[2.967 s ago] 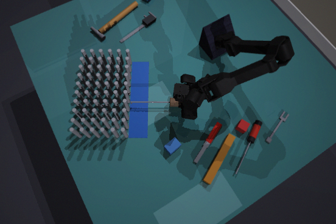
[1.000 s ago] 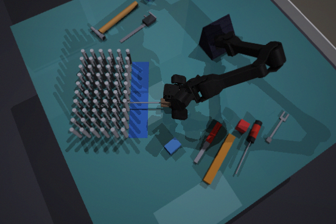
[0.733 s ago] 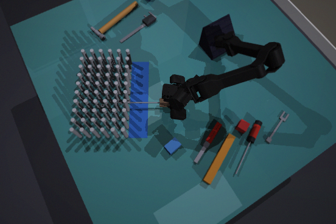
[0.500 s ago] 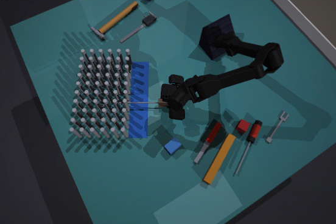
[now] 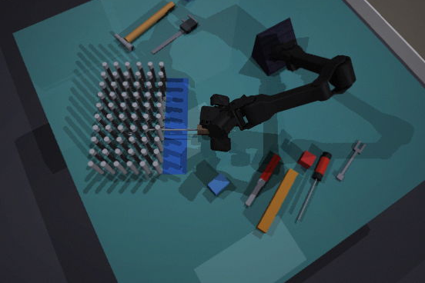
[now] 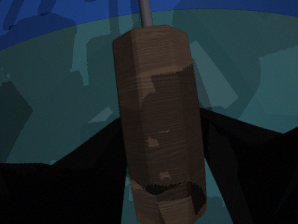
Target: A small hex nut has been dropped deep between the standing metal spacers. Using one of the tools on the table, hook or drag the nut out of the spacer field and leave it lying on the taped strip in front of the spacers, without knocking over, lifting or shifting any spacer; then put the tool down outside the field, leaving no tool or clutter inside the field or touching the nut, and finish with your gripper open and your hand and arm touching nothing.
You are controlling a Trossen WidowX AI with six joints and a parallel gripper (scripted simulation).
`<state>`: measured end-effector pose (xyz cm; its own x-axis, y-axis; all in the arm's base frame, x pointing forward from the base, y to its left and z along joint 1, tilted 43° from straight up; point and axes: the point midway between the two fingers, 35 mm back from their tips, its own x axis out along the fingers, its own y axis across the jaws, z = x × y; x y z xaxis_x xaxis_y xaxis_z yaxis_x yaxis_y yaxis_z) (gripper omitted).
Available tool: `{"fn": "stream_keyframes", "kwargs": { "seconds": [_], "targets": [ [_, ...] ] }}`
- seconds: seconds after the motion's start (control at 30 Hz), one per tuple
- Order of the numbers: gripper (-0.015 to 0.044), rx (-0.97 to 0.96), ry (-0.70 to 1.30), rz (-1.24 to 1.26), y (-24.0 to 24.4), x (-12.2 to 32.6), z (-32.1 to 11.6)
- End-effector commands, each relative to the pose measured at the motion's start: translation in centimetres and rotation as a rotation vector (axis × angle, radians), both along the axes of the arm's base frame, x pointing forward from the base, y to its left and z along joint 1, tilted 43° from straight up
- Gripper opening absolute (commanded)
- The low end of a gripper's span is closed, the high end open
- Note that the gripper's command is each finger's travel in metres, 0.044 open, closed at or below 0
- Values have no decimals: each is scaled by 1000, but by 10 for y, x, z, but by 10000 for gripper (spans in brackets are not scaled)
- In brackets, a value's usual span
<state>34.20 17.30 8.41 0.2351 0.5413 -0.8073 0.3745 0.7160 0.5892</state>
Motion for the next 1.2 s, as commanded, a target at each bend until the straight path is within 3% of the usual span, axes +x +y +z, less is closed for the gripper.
{"fn": "stream_keyframes", "kwargs": {
  "seconds": [0.0, 1.17],
  "targets": [
    [0, 2, -13, 0, -1, 6, 2],
    [0, 1, -15, 0, -6, 28, -6]
  ]
}}
